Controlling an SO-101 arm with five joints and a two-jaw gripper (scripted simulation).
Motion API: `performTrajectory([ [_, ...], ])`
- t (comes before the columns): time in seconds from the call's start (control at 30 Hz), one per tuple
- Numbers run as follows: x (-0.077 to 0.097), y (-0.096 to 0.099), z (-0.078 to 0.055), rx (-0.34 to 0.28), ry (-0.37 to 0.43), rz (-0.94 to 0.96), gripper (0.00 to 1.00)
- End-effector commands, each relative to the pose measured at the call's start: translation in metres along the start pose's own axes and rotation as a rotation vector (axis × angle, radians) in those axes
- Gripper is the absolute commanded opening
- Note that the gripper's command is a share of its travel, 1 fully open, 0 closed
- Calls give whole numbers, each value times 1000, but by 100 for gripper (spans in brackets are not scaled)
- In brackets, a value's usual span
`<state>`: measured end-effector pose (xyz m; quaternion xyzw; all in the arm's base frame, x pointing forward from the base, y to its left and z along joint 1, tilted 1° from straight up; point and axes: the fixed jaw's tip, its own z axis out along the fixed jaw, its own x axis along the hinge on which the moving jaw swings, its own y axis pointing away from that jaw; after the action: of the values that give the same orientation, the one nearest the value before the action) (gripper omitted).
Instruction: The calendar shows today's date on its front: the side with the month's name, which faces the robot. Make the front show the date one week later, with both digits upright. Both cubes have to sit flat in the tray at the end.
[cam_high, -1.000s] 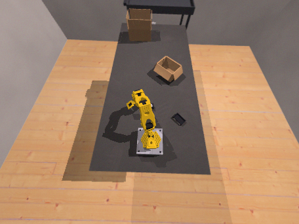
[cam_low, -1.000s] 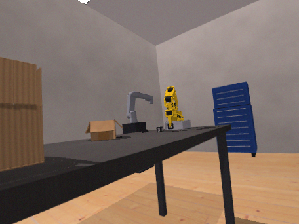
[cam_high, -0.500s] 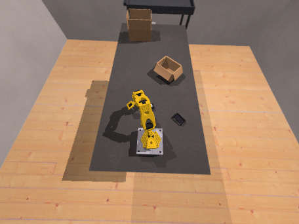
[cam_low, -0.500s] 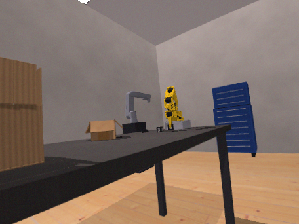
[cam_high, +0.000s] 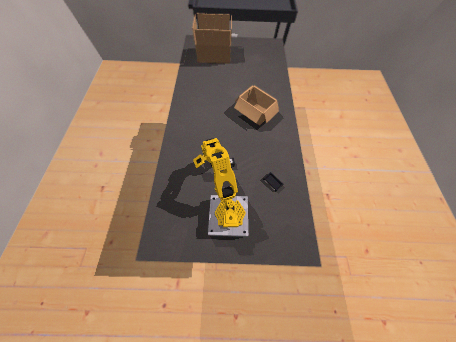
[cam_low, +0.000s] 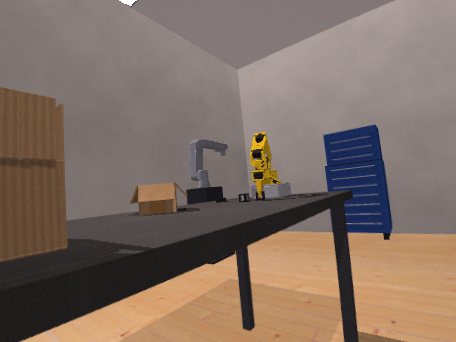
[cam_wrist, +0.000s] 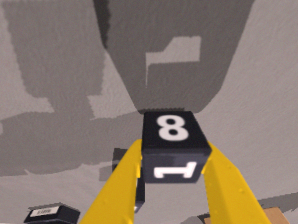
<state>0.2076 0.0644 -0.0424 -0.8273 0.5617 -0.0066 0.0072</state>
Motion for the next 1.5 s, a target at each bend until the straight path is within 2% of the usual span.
performTrajectory([
  [0.0,1,5,5,-19,-3,-3,0],
  [0.2,1,5,5,-19,-3,-3,1],
  [0.5,1,5,5,-19,-3,-3,17],
  [0.9,1,5,5,-19,-3,-3,20],
  [1.47,1,5,5,-19,-3,-3,34],
])
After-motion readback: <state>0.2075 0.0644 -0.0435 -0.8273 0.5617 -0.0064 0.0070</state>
